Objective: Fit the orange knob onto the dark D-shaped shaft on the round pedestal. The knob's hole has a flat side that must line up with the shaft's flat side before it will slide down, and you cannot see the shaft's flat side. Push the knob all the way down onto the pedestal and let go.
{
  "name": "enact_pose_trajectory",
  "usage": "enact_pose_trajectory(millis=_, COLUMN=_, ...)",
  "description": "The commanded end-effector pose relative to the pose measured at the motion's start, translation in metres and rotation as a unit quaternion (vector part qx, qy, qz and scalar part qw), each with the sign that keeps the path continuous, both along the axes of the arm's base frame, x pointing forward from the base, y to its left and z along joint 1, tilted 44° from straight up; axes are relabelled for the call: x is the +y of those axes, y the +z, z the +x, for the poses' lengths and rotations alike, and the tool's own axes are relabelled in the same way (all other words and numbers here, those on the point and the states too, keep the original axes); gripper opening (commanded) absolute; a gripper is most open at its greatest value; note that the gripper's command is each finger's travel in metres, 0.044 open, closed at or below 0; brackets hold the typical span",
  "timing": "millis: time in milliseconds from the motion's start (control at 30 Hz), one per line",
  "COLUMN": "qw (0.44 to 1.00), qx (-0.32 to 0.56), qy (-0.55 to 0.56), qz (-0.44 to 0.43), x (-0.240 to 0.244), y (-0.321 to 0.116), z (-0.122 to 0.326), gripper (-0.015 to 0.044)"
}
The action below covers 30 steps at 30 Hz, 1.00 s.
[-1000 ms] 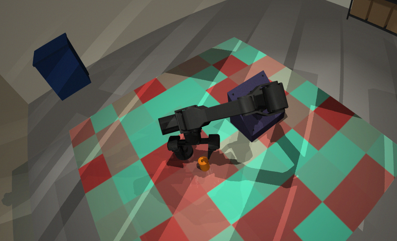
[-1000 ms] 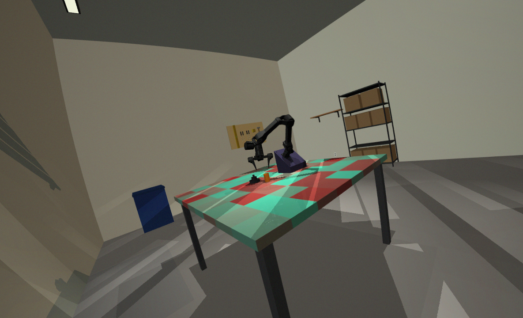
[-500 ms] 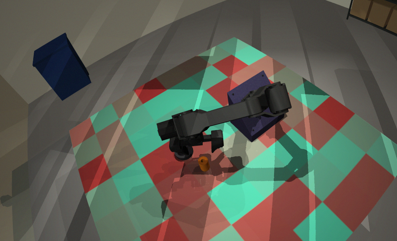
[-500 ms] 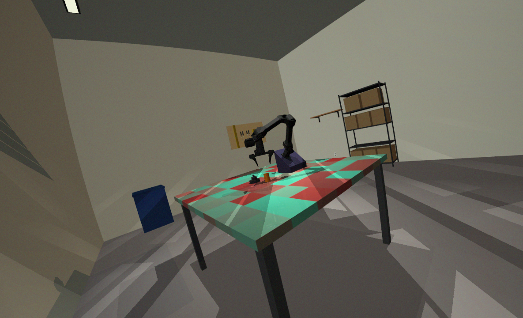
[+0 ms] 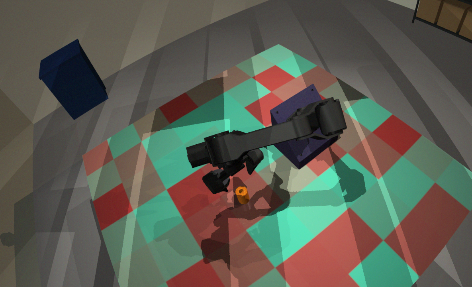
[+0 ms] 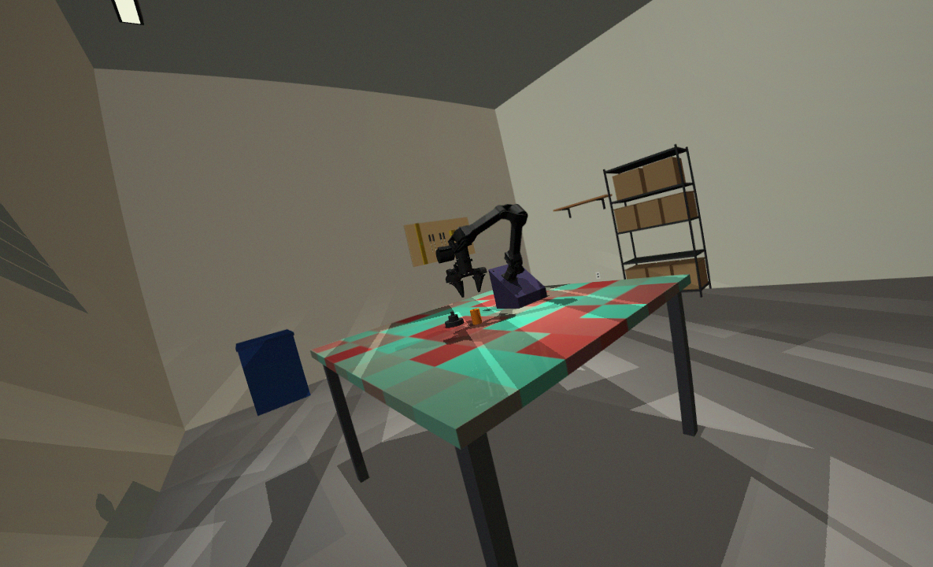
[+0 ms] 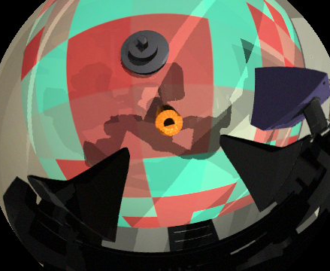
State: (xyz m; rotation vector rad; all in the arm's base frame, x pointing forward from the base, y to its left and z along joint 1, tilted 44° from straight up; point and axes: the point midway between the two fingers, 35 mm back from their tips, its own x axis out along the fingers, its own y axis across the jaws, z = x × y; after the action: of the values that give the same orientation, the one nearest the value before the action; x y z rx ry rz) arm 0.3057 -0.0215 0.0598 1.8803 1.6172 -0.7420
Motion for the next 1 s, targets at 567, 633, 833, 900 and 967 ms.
enact_pose_trajectory(millis=567, qw=0.746, qx=-0.457, qy=0.477, qz=-0.085, x=0.0000, y=-0.0009, z=-0.0003, gripper=0.0440)
enact_pose_trajectory(millis=633, qw=0.746, qx=-0.457, qy=0.477, qz=-0.085, x=0.0000, y=-0.0009, z=-0.0003, gripper=0.0440)
enact_pose_trajectory(millis=833, qw=0.746, qx=-0.457, qy=0.477, qz=-0.085, x=0.0000, y=-0.0009, z=-0.0003, gripper=0.0440)
enact_pose_trajectory(millis=900, qw=0.746, qx=-0.457, qy=0.477, qz=-0.085, x=0.0000, y=-0.0009, z=-0.0003, gripper=0.0440)
enact_pose_trajectory(millis=967, qw=0.746, qx=-0.457, qy=0.477, qz=-0.085, x=0.0000, y=-0.0009, z=-0.0003, gripper=0.0440)
